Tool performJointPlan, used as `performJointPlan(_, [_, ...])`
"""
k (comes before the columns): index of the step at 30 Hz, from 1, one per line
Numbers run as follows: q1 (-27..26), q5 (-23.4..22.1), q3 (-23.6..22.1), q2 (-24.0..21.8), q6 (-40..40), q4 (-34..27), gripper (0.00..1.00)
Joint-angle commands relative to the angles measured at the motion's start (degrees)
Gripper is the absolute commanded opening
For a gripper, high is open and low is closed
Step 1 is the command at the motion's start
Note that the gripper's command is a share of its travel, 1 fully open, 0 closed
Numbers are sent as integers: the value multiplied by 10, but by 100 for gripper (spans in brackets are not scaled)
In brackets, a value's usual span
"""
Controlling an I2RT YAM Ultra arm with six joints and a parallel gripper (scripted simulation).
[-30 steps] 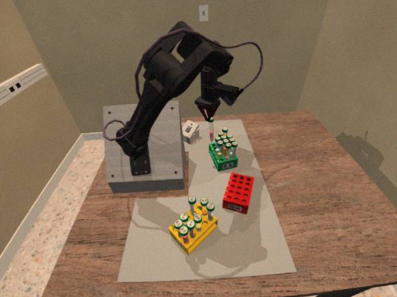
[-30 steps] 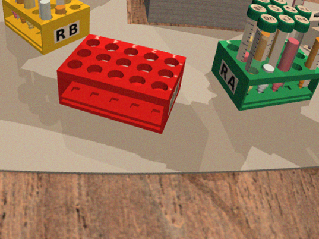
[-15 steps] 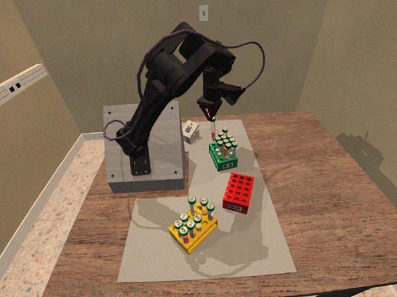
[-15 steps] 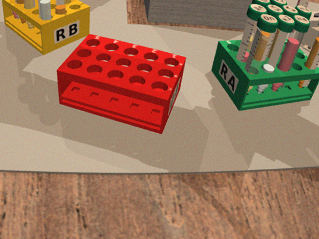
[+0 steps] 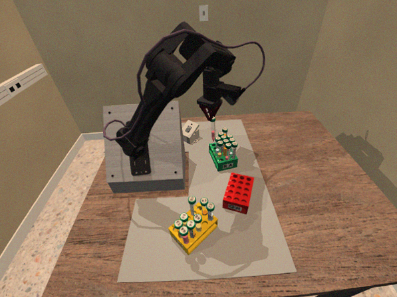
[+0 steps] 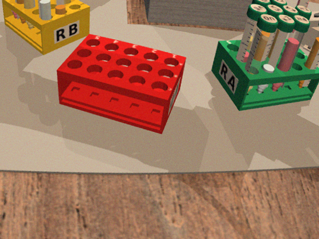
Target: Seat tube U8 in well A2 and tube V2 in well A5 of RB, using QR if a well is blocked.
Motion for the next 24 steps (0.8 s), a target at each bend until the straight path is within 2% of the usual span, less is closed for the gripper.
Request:
performJointPlan(1, [4,8,15,-1,-6,-8,0])
performJointPlan(7, [11,11,30,14,-9,-15,0])
performJointPlan(24, [11,11,31,4,-8,-15,0])
